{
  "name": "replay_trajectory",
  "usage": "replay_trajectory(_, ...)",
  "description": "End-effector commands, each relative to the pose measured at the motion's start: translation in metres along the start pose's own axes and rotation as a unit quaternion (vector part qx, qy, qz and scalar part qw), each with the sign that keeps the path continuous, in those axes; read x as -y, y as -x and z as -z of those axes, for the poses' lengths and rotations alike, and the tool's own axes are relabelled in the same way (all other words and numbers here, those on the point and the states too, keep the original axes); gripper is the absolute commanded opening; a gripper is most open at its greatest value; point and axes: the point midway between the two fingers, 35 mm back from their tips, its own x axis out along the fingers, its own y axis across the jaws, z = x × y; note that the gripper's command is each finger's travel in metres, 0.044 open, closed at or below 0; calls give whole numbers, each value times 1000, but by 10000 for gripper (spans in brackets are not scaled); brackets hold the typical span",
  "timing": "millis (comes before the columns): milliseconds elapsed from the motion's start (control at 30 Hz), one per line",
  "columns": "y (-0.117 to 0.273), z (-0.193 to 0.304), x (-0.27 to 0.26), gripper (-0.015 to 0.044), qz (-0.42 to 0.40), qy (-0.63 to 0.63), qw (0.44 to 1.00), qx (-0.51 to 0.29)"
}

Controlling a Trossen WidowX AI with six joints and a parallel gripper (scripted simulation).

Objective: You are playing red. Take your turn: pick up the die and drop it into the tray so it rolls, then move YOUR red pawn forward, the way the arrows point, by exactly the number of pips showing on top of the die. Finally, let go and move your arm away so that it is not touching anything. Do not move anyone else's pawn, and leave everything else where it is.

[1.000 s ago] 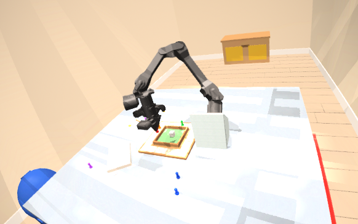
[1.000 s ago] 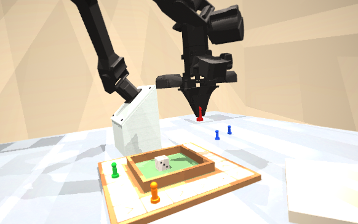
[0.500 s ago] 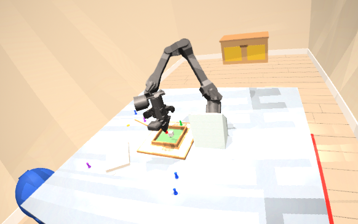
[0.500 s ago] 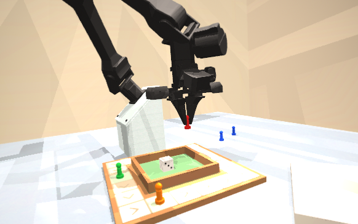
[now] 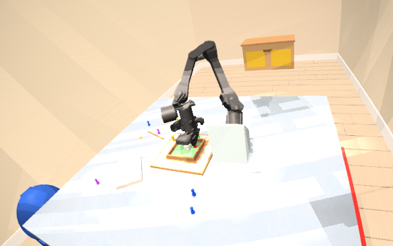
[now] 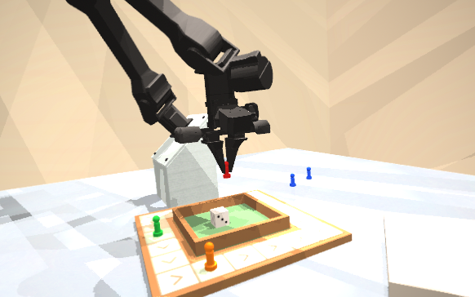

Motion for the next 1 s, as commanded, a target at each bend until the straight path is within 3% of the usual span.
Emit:
replay_trajectory(0,-5,15,9,0,3,1,1000,1)
replay_trajectory(200,-12,34,17,0,3,2,1000,0)
replay_trajectory(967,-52,36,19,0,4,2,1000,0)
